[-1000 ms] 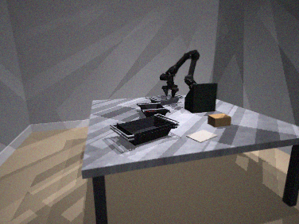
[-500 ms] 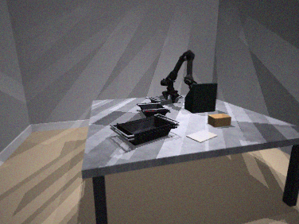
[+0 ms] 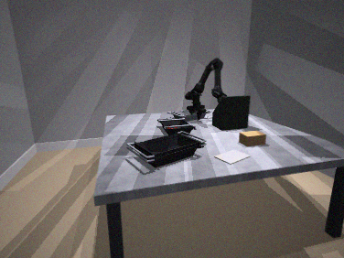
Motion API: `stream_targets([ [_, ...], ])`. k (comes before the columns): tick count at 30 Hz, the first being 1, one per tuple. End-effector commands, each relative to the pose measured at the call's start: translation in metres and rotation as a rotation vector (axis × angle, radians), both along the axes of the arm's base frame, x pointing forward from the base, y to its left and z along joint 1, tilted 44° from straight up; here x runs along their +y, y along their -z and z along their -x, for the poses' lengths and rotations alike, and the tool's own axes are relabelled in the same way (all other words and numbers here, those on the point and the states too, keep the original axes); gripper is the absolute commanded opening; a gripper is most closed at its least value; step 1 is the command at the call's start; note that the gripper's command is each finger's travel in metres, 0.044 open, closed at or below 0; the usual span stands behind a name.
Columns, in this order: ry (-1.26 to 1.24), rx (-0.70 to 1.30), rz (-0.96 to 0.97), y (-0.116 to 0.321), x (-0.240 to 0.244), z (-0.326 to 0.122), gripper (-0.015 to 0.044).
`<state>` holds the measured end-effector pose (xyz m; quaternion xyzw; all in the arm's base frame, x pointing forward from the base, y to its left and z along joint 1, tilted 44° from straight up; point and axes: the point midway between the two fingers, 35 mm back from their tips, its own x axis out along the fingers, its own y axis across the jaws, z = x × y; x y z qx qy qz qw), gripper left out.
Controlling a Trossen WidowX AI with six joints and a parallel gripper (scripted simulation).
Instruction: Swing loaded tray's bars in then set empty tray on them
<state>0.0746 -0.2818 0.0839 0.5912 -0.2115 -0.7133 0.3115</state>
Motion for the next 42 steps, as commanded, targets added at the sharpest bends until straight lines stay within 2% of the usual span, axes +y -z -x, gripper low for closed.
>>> stream_targets([
  [1,-0.008,0.000,-0.002,0.001,0.000,-0.001,0.0279],
  [5,-0.008,0.000,-0.002,0.001,0.000,-0.001,0.0220],
  [38,-0.008,-0.001,-0.003,-0.003,0.003,-0.002,0.0000],
  [42,-0.007,-0.002,-0.005,-0.014,0.012,-0.006,0.0000],
])
